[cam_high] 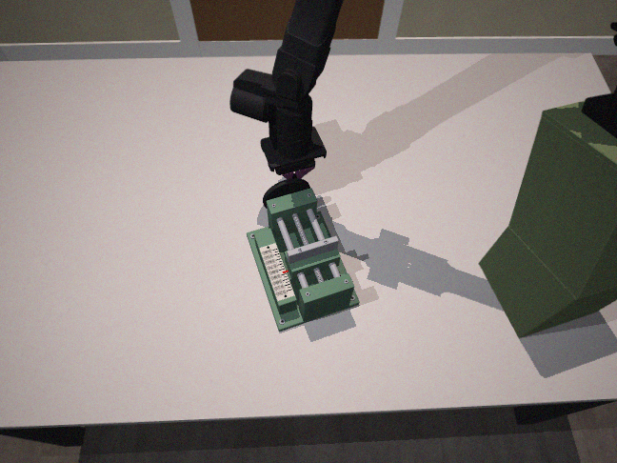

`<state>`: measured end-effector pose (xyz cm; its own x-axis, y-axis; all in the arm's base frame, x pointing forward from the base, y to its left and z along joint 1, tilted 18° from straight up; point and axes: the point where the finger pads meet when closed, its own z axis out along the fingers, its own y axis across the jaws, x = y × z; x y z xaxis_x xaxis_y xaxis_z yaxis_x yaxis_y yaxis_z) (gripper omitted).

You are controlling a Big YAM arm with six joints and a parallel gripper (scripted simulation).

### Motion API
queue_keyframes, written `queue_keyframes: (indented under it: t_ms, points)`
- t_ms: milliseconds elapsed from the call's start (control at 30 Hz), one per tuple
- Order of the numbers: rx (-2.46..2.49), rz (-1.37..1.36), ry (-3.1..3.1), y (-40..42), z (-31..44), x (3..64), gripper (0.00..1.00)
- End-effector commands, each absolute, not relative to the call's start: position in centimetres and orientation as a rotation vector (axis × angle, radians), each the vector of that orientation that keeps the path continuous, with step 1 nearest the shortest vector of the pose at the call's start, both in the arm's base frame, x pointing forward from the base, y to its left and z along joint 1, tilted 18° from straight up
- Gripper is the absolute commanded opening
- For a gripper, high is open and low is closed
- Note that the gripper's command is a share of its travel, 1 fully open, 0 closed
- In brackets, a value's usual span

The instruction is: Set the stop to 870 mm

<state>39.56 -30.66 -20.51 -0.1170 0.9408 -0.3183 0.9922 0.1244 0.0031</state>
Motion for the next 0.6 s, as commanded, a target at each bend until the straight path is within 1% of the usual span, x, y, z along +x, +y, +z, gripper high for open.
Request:
queue_keyframes:
  t_ms: [0, 233, 567]
  points:
    - [1.931, -0.330, 2.150, -31.5, -21.7, 39.7, 0.06]
    - [1.929, -0.330, 2.151, -31.5, -21.8, 39.9, 0.06]
    - [1.912, -0.320, 2.161, -30.9, -22.6, 42.1, 0.06]
